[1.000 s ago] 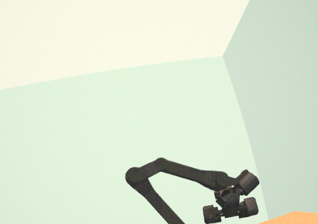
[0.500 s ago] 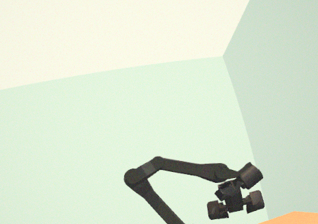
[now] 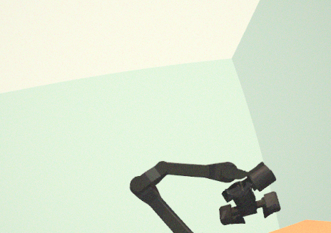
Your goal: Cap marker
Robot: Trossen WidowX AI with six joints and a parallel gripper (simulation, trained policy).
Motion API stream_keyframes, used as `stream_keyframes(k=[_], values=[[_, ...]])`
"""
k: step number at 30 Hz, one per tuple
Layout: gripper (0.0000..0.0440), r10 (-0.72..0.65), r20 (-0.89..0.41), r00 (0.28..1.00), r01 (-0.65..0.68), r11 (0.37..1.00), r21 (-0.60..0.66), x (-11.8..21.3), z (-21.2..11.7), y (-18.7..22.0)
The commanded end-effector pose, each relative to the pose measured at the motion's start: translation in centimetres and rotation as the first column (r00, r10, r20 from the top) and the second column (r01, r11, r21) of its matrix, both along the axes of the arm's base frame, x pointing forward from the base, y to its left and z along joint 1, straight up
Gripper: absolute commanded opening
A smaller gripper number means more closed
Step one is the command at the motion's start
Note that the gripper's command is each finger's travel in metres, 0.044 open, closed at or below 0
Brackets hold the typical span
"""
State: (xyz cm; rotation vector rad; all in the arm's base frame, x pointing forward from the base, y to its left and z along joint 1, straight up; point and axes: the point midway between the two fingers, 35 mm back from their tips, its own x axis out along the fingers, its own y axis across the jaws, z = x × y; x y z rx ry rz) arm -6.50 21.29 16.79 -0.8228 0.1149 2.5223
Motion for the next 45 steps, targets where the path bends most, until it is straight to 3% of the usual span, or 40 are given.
stream_keyframes(k=[1, 45], values=[[0.0332, -0.034, 0.025, 0.999, 0.033, 0.999, 0.012, 1.2, 0.5, 0.3], [0.0330, -0.352, 0.221, 0.910, 0.353, 0.935, 0.036, 12.8, 2.6, -0.9]])
